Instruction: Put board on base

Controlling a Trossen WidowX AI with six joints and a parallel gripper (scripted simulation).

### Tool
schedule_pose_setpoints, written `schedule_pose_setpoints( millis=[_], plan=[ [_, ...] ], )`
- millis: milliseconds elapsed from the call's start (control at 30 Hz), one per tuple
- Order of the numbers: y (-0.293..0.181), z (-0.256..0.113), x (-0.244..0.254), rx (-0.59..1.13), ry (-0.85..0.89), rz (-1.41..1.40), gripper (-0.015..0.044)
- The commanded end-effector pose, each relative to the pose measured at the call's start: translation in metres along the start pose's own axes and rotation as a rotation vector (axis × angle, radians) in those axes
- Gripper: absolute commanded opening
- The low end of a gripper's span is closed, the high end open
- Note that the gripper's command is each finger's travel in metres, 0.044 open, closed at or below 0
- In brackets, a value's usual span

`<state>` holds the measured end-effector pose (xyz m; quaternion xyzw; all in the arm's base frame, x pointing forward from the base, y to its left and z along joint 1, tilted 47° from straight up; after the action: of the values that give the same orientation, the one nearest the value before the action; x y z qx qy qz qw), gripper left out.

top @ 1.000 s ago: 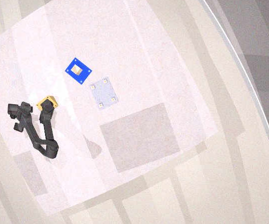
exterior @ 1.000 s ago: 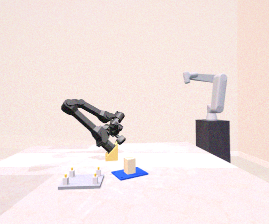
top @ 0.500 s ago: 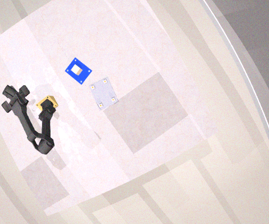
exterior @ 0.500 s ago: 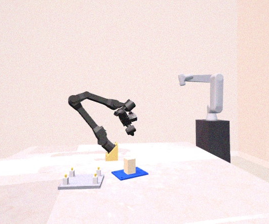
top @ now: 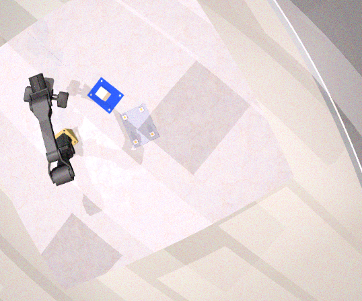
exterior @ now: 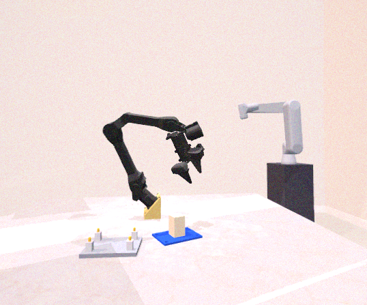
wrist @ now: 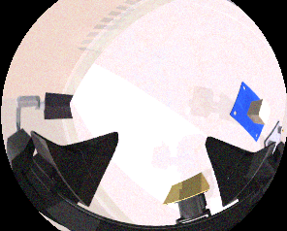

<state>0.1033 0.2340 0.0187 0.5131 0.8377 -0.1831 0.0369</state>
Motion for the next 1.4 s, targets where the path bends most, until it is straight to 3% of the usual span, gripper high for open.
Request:
schedule_pose_setpoints(
  millis=[0, 300, 533, 700, 1367],
  plan=[
    [0.047, -0.011, -0.05, -0.001, -0.169, 0.195, 0.044],
    [0.102, -0.028, -0.159, 0.034, -0.453, 0.453, 0.044],
    [0.105, -0.029, -0.165, 0.035, -0.456, 0.455, 0.044],
    [0.101, 0.0, -0.179, 0.034, -0.457, 0.456, 0.044],
    [0.099, 0.026, -0.193, 0.034, -0.458, 0.456, 0.044]
  ],
)
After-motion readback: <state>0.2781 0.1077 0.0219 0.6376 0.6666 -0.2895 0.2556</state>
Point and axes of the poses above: the point midway between the two fingers, 35 mm back from their tips, its own z axis out along the fingers, its own x axis across the jaws, y = z × x, the point moved 4 cm from there along -z, back along the fingers, and after that the axes turned 12 degrees about z, right-handed, at the moved point
